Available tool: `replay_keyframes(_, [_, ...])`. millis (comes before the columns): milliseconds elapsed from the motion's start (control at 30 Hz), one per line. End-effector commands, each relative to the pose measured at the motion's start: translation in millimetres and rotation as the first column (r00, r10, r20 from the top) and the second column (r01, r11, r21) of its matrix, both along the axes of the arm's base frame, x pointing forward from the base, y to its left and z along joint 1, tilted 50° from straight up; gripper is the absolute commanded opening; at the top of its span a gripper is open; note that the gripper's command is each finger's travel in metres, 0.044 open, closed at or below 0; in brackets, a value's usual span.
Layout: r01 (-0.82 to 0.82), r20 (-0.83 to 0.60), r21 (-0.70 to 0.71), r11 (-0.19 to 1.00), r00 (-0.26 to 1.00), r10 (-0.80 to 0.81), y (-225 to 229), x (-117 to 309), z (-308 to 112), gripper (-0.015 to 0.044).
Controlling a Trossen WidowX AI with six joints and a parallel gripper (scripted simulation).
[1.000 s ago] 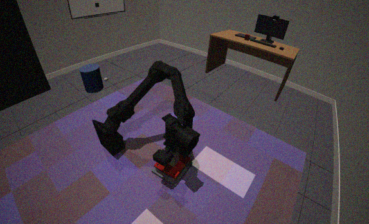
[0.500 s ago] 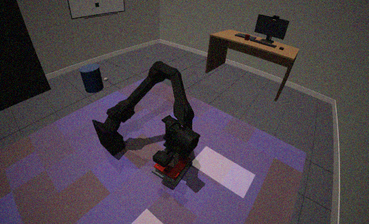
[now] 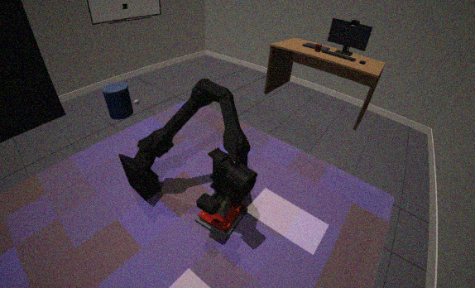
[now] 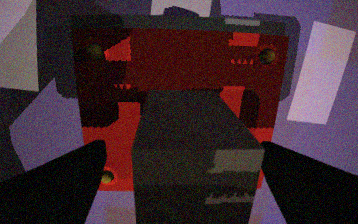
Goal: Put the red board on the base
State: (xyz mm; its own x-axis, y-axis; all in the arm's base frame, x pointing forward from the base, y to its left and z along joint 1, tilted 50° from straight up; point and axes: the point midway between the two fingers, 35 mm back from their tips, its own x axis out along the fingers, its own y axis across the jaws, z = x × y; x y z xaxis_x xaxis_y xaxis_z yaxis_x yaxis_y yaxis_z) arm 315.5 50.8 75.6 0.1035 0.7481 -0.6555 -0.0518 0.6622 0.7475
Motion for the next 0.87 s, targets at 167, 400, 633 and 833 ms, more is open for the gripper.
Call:
replay_keyframes(167, [0.0,0.002,-0.003,1.0,1.0,0.0,-25,-3,20,0.044])
replay_keyframes(400, [0.003,0.0,0.002,1.0,1.0,-0.003,-52,-8,45,0.044])
replay_keyframes(633, [0.004,-0.001,0.005,1.0,1.0,-0.004,-58,-10,51,0.044])
replay_keyframes(833, [0.004,-0.001,0.005,1.0,1.0,-0.004,-58,-10,51,0.044])
